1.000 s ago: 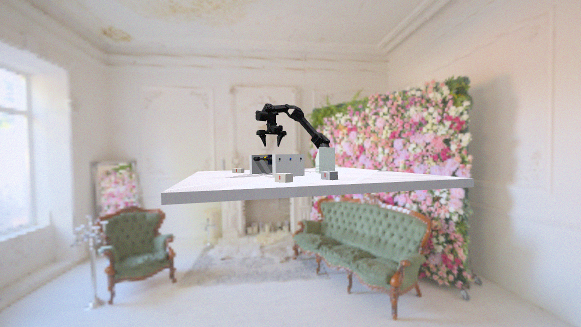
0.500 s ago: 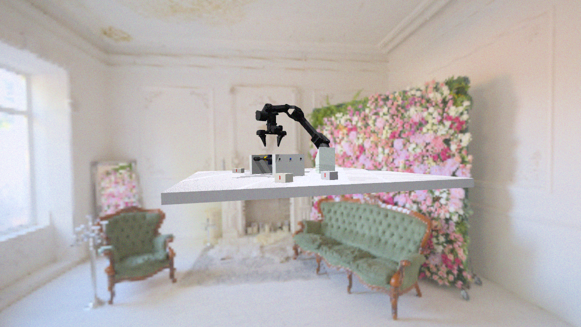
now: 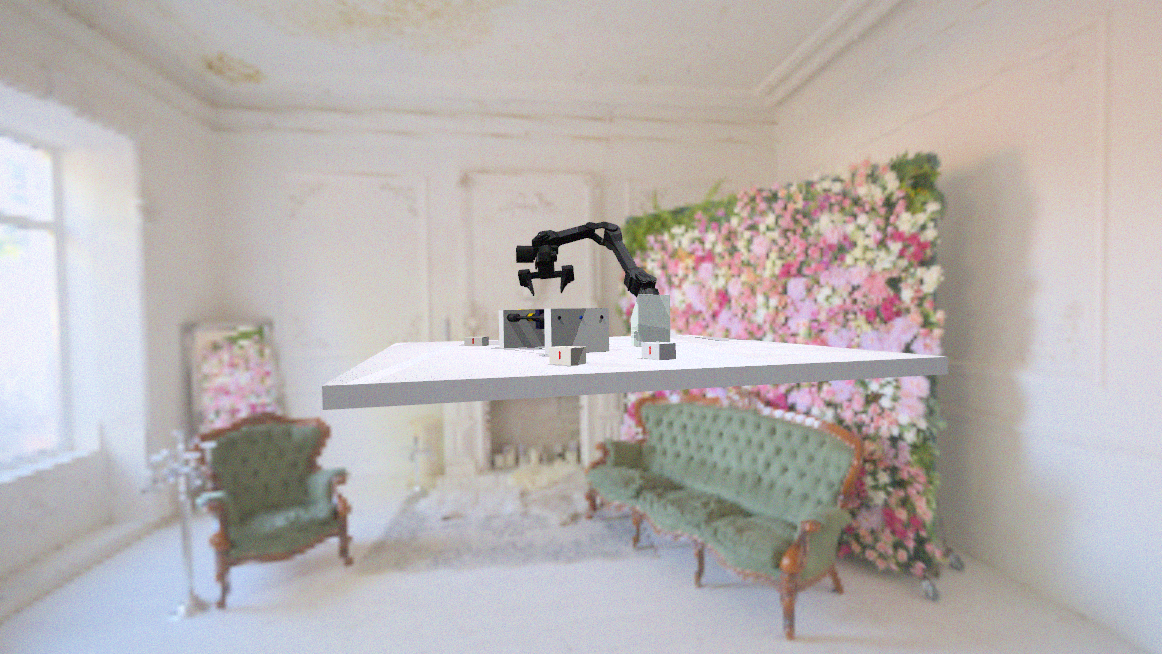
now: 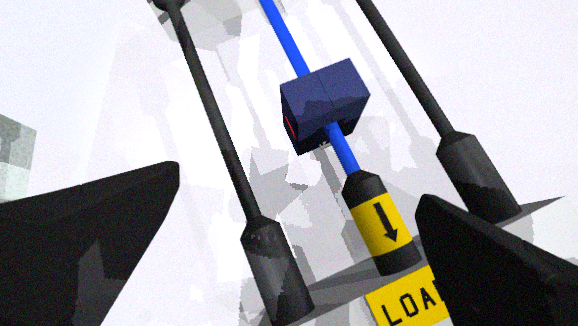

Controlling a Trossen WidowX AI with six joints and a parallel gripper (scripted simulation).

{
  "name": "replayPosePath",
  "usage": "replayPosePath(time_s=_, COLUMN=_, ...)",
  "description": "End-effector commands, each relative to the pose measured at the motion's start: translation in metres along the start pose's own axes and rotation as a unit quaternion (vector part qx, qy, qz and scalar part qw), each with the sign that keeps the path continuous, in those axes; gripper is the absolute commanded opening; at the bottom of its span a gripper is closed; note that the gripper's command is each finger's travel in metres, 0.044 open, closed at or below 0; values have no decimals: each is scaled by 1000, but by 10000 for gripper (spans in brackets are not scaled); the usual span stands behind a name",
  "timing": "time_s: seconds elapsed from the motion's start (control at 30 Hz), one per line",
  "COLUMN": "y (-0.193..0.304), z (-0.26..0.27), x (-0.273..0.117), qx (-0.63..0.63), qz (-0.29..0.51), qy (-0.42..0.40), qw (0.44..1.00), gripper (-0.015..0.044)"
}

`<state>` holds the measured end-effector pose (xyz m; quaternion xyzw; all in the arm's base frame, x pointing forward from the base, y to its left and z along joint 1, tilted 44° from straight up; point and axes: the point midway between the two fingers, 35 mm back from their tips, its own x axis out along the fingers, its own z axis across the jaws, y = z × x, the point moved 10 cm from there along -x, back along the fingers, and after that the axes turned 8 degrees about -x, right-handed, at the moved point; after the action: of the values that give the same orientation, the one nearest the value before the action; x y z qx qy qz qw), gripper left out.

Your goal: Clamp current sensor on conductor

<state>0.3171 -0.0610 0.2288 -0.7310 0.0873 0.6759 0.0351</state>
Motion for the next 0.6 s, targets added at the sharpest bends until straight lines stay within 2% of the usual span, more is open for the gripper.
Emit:
replayPosePath(time_s=0.0, y=46, z=33, x=-35, qx=79, qz=-136, qy=102, qw=982, gripper=440)
replayPosePath(time_s=0.23, y=52, z=39, x=-40, qx=89, qz=-153, qy=120, qw=977, gripper=440)
replayPosePath(time_s=0.27, y=51, z=34, x=-42, qx=87, qz=-134, qy=115, qw=980, gripper=440)
replayPosePath(time_s=0.57, y=51, z=34, x=-42, qx=87, qz=-134, qy=115, qw=980, gripper=440)
